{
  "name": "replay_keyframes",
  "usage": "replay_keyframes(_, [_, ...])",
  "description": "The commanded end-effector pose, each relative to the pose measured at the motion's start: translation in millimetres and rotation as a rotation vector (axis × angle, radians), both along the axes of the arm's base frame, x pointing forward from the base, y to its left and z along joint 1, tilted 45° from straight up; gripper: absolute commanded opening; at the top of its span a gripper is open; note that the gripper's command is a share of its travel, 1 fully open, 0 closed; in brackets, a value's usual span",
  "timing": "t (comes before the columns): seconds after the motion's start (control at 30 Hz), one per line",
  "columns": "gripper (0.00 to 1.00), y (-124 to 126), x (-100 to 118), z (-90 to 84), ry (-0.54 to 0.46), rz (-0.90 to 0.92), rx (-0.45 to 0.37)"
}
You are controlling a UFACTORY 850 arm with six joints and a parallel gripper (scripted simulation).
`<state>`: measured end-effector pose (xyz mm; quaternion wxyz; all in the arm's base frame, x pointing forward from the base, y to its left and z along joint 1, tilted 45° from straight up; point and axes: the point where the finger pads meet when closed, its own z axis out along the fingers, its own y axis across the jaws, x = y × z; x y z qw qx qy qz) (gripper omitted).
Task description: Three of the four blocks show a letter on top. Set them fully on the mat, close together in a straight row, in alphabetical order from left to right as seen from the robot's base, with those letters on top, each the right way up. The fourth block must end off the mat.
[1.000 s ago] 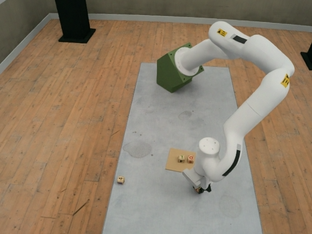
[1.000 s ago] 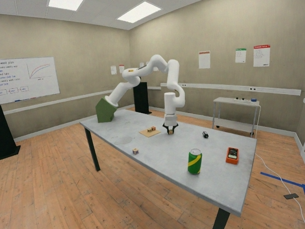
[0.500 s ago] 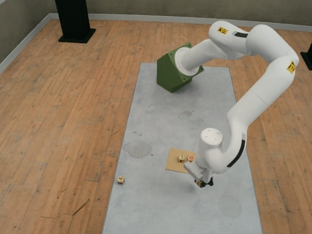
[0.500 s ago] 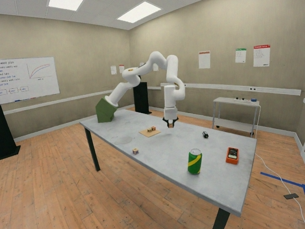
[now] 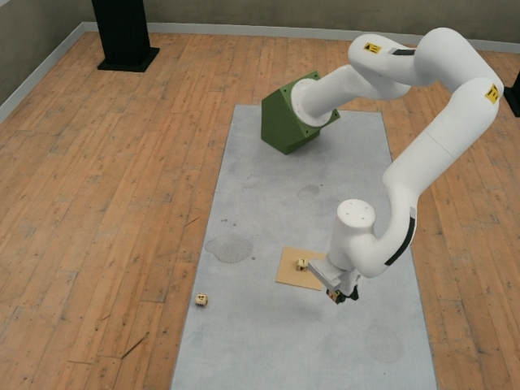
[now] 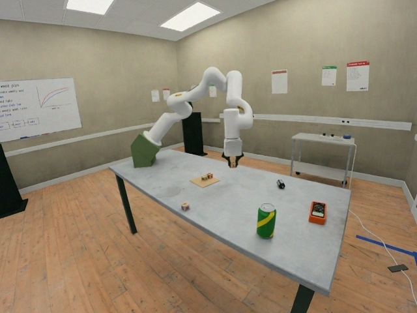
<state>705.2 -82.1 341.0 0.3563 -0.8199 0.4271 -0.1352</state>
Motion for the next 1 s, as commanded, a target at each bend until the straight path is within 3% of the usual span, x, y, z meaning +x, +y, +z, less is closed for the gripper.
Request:
replay_keyframes(0.0, [0.28,-1,0,1.6,-0.002,-0.001,-0.001])
replay_keyframes(0.27, [0.28,-2,-1,0.0,-0.013,0.017,-0.014])
replay_keyframes(0.57, [0.28,-8,-7,-9.2,-0.077,0.116,-0.086])
replay_keyframes(0.97, [0.28,-23,-25,-33.0,-0.246,0.379,-0.278])
